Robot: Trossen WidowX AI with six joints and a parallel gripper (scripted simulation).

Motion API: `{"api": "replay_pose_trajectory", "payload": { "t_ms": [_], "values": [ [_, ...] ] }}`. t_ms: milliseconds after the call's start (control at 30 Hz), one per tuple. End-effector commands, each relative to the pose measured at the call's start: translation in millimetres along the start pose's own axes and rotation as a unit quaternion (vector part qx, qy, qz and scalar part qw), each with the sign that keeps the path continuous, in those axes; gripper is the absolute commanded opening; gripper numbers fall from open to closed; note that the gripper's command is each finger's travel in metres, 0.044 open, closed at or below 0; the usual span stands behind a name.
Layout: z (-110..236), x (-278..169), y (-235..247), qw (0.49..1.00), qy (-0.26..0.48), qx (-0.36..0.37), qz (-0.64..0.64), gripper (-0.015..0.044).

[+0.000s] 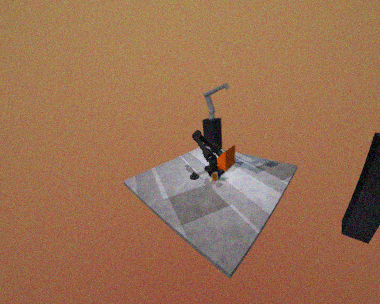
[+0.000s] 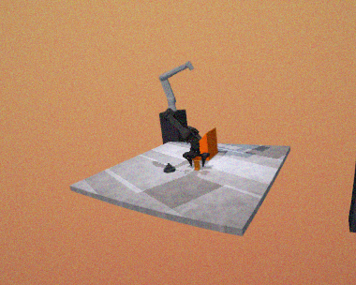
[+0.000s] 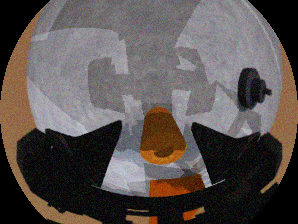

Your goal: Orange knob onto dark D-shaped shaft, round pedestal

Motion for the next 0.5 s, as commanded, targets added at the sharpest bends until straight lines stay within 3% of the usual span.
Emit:
{"api": "replay_pose_trajectory", "payload": {
  "t_ms": [0,133,467],
  "values": [
    [-9.3,-3.2,-1.0,1.0,0.004,-0.005,0.005,0.044],
    [-13.1,-3.7,-1.2,1.0,0.004,-0.005,0.005,0.044],
    [-13.1,-3.7,-1.2,1.0,0.004,-0.005,0.005,0.0177]
  ]
}}
Point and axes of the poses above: the point midway between the two fingers, 35 mm back from their tips, its own z axis back along the fingers, its own y axis across the jaws, x = y × z, the point moved 9 cm from there along z, back along the fingers, and after that the axes turned 8 degrees about z, right-handed, at the moved point
